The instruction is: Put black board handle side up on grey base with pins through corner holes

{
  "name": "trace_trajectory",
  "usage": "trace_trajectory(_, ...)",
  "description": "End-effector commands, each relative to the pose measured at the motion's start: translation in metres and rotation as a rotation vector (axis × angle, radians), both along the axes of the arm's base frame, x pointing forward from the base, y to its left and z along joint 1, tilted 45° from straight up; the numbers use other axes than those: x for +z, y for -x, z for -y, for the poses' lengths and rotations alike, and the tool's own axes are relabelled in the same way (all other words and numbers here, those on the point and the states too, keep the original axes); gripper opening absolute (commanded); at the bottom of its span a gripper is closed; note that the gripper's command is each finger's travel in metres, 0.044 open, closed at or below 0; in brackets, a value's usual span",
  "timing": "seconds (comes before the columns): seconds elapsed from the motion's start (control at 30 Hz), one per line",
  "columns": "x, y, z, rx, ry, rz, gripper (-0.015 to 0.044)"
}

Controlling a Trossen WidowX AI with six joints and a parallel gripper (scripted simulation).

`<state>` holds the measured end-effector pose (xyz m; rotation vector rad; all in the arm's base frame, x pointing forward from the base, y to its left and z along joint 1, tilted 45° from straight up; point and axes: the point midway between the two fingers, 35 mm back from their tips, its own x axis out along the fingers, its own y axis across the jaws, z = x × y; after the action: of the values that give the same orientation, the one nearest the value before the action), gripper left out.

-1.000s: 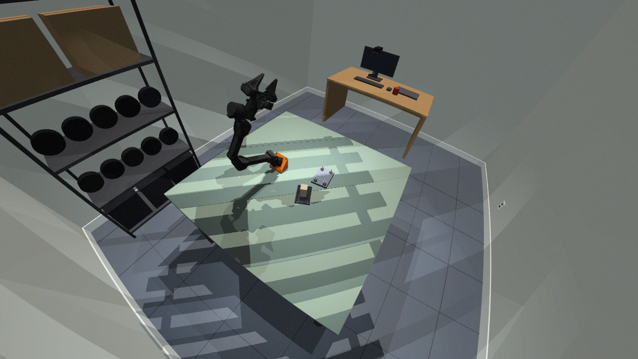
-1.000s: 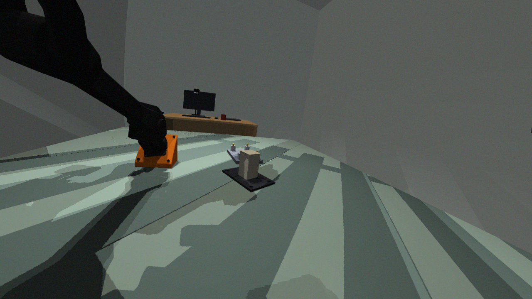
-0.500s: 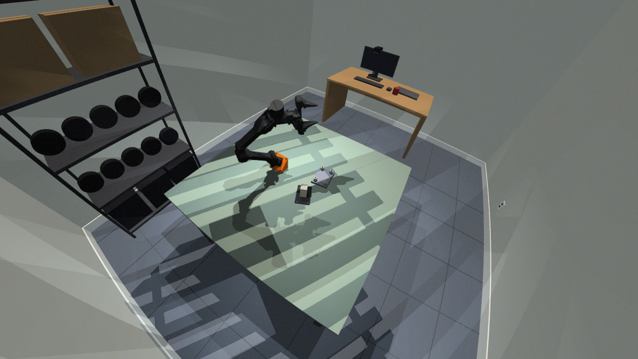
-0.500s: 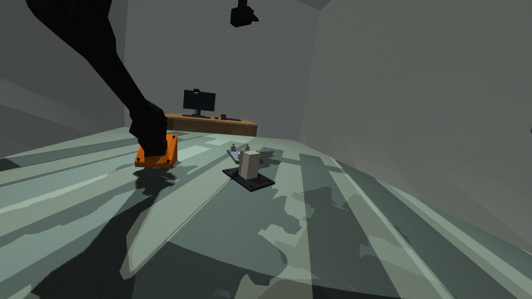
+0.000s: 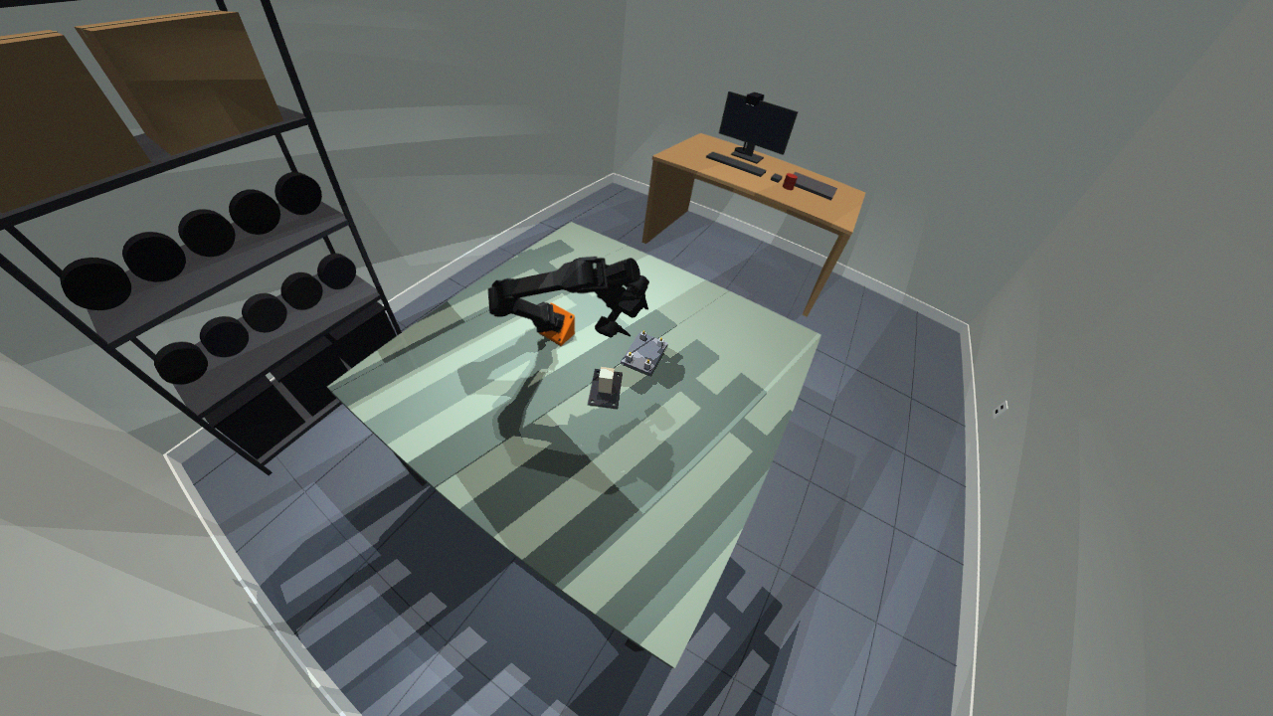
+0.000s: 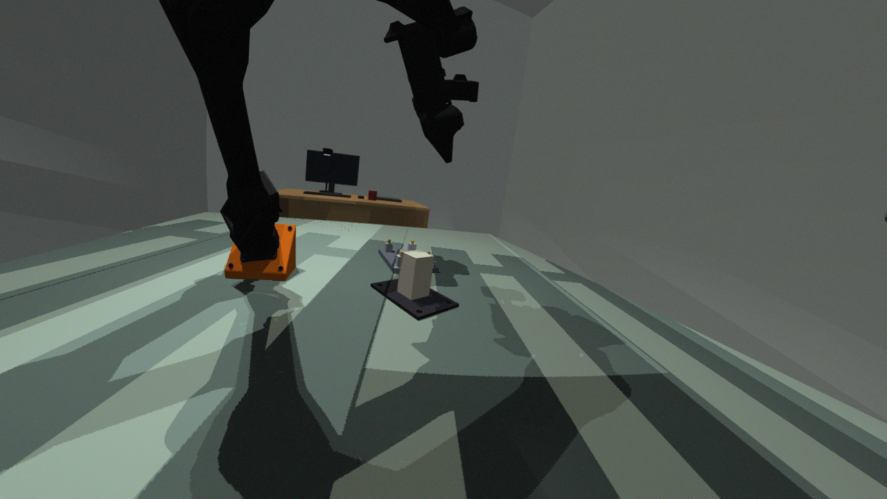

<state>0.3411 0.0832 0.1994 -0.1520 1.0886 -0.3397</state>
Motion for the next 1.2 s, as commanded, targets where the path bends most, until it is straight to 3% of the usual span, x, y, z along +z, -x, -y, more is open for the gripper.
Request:
trace_trajectory(0.0, -0.022, 0.016, 0.051, 0.047, 0.217, -0.264, 0.044)
trace_trajectory(0.17, -0.035, 0.045, 0.11, 0.153, 0.421, -0.673, 0.044)
trace_trajectory(0.23, -0.035, 0.049, 0.117, 0.171, 0.441, -0.733, 0.044)
trace_trajectory(1.17, -0.082, 0.055, 0.156, 0.174, 0.444, -0.757, 0.044)
